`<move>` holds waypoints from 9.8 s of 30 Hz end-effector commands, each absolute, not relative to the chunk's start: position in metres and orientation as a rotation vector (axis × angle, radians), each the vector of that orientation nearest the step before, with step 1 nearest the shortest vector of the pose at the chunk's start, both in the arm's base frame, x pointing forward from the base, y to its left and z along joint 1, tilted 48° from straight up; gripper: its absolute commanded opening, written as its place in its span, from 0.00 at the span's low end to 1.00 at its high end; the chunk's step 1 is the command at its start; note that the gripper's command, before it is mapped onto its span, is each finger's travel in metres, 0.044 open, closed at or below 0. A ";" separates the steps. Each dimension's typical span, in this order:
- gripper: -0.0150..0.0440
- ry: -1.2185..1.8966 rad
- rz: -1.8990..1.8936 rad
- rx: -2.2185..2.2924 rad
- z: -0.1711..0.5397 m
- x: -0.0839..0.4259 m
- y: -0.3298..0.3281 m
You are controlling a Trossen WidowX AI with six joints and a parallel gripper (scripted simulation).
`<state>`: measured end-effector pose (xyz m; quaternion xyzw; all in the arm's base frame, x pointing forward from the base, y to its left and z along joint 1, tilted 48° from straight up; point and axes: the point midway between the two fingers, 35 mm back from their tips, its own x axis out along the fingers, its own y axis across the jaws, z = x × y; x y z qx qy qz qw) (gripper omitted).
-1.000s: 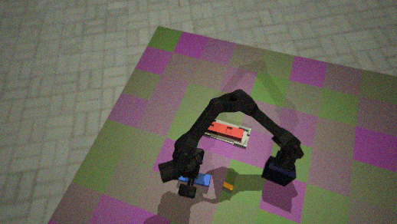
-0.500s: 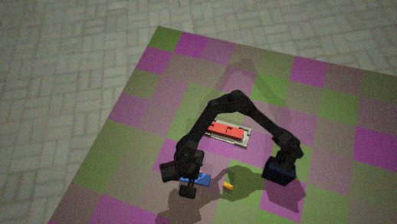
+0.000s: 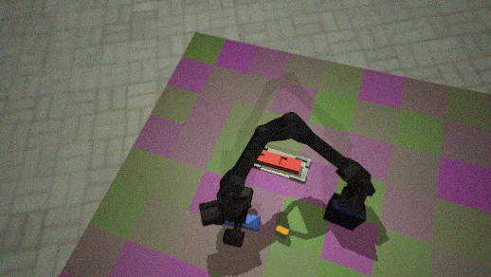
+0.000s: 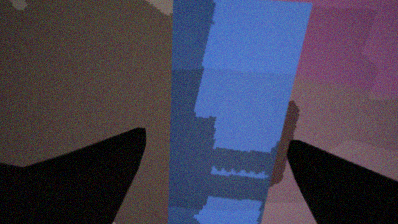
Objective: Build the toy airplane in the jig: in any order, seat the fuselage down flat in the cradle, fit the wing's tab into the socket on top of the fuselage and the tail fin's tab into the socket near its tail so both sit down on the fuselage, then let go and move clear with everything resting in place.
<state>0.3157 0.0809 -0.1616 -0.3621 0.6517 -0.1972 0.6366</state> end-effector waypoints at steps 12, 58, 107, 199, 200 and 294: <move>0.48 1.492 -0.450 -0.836 -0.164 0.314 0.078; 0.25 1.493 -0.442 -0.831 -0.080 0.306 0.170; 0.25 1.671 0.148 -1.364 0.014 0.311 0.067; 0.58 1.711 0.805 -1.928 0.050 0.261 -0.070; 0.58 1.712 0.804 -1.928 0.049 0.261 -0.071; 1.00 1.407 -0.626 -0.649 0.102 0.261 -0.009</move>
